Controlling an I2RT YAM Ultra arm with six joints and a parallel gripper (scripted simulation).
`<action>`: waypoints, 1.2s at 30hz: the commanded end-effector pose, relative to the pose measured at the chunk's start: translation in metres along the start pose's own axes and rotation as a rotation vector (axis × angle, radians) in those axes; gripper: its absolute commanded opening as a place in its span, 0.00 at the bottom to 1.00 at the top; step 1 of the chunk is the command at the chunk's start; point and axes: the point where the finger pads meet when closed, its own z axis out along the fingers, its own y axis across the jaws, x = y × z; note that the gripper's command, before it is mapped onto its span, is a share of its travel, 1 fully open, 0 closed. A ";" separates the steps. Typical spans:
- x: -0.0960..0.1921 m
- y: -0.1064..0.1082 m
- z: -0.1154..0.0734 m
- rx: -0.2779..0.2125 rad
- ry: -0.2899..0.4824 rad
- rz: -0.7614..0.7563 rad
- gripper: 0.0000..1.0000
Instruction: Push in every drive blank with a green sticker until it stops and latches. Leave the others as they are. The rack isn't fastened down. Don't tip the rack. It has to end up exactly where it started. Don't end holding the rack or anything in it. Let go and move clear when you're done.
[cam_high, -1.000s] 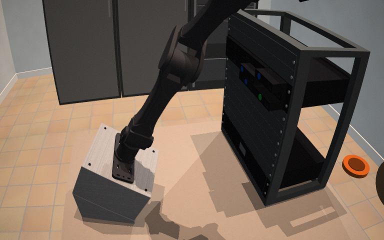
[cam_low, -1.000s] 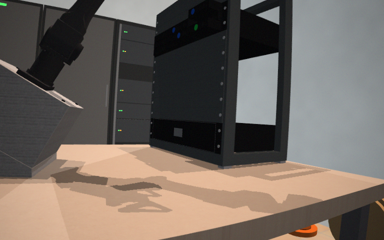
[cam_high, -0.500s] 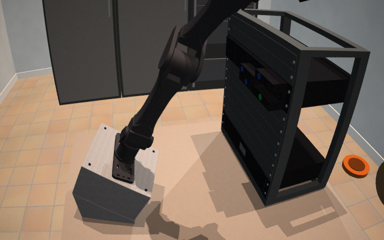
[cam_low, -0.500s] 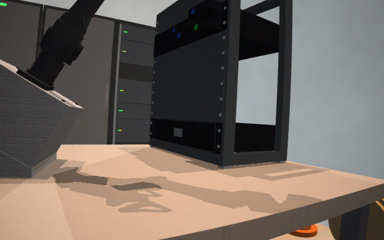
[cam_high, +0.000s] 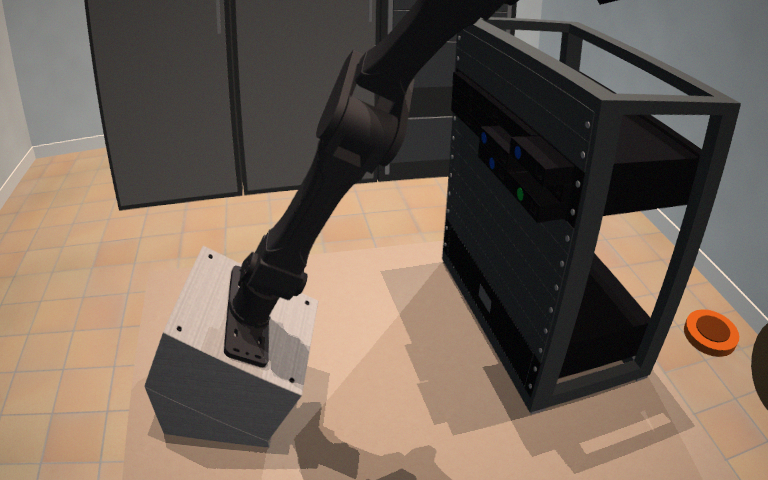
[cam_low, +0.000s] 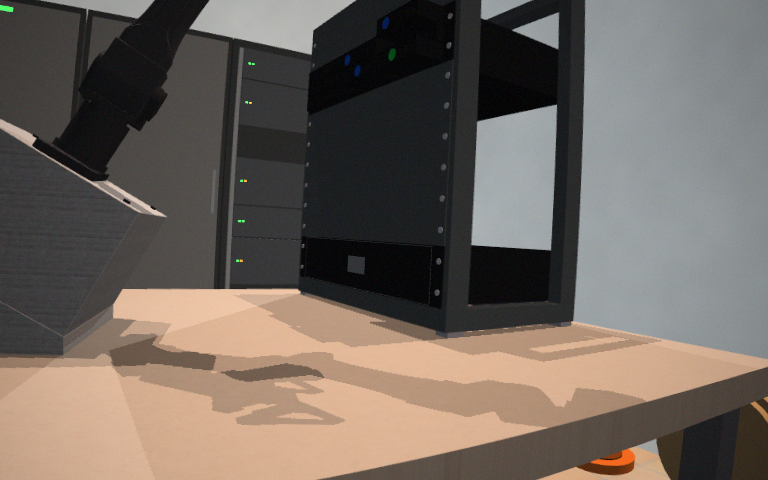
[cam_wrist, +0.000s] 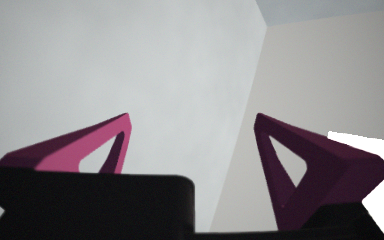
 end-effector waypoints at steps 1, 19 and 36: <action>0.000 0.002 0.002 0.005 0.002 0.009 1.00; -0.004 0.011 0.008 0.010 -0.011 0.032 1.00; -0.021 -0.002 0.007 0.043 -0.041 0.142 1.00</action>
